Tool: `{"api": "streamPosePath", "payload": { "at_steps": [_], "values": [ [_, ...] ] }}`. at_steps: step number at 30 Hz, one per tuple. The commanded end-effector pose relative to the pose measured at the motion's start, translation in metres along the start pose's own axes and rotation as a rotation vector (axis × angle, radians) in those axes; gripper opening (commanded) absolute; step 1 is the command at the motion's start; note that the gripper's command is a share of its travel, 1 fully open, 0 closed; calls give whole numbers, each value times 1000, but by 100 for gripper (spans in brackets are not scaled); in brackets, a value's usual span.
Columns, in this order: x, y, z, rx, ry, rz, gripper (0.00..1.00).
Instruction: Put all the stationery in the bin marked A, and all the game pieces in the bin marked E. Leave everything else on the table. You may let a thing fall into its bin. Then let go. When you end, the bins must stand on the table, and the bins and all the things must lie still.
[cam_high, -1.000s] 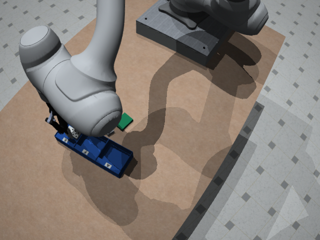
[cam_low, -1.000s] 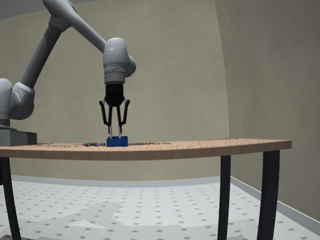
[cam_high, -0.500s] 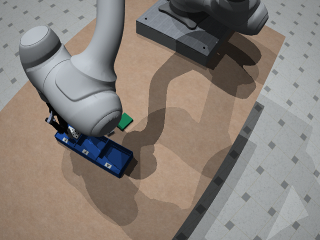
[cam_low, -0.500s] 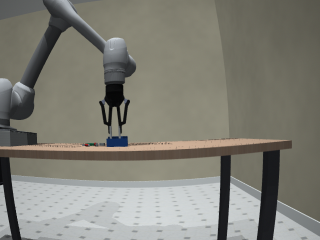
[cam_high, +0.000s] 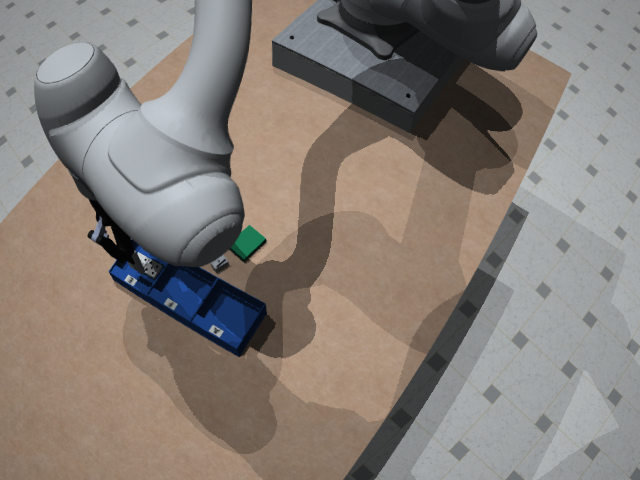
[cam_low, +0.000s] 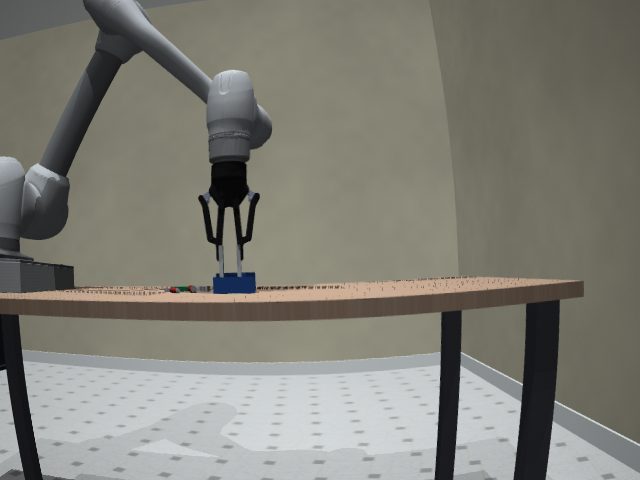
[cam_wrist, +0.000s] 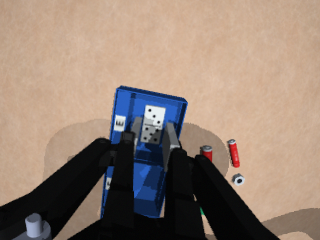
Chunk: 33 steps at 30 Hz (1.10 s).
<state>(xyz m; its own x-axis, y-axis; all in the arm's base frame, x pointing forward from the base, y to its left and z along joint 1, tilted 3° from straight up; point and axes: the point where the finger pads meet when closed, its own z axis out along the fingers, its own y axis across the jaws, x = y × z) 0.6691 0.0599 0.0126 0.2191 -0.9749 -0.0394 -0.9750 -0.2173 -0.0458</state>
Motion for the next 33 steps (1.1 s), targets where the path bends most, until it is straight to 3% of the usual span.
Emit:
{"api": "streamPosePath", "payload": {
  "at_steps": [1, 11, 14, 22, 23, 33],
  "values": [
    [0, 0, -5, 0, 0, 0, 19],
    [0, 0, -16, 0, 0, 0, 19],
    [0, 0, -31, 0, 0, 0, 19],
    [0, 0, -31, 0, 0, 0, 19],
    [-6, 6, -32, 0, 0, -50, 33],
    [-53, 53, -35, -1, 2, -382, 33]
  ]
}}
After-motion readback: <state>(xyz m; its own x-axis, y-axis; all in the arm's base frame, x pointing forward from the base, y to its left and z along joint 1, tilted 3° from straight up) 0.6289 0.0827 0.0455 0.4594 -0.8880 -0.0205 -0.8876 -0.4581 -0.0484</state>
